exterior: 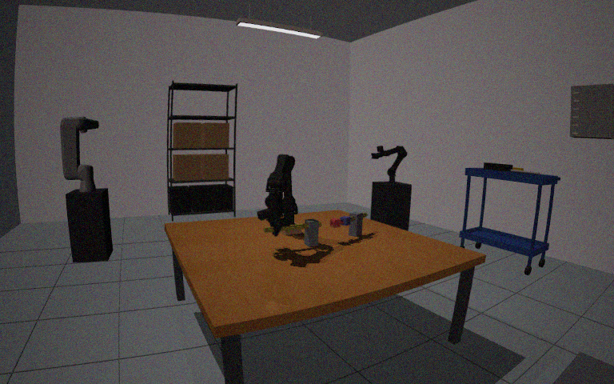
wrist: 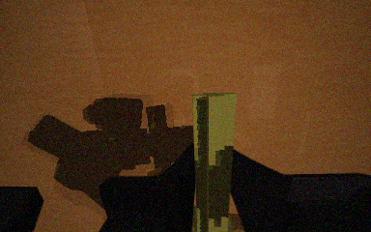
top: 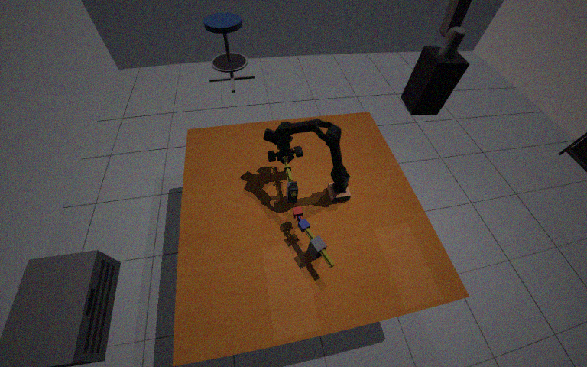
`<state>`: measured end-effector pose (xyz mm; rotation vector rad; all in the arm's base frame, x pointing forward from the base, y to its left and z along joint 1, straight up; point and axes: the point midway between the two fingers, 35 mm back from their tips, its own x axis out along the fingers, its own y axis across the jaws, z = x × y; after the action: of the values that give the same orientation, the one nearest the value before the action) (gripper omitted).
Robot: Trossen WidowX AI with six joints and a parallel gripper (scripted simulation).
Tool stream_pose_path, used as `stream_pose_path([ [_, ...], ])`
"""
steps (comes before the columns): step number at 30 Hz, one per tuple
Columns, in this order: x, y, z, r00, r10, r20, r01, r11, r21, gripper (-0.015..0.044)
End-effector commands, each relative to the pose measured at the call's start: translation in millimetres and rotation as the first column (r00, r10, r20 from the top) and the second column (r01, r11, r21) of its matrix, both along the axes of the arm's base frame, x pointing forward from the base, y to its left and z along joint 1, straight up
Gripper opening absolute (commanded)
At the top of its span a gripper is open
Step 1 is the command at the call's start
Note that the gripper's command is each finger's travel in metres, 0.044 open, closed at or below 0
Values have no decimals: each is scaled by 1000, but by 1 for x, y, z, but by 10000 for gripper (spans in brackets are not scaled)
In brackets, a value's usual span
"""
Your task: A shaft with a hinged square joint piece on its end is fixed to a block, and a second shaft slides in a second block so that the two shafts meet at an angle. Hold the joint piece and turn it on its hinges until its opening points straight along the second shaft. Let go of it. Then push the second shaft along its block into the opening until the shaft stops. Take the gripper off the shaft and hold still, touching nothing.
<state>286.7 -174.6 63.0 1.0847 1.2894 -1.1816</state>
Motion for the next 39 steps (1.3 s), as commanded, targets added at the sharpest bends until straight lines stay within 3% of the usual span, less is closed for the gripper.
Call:
stream_pose_path([
  [1,1,-1,-2,1000,-2,29,2,1000,1,67],
  [9,0,-2,-2,997,-1,83,1,1000,6,67],
  [17,0,-1,0,998,0,63,0,1000,7,0],
  [39,-3,26,-3,997,-1,83,1,1000,9,0],
])
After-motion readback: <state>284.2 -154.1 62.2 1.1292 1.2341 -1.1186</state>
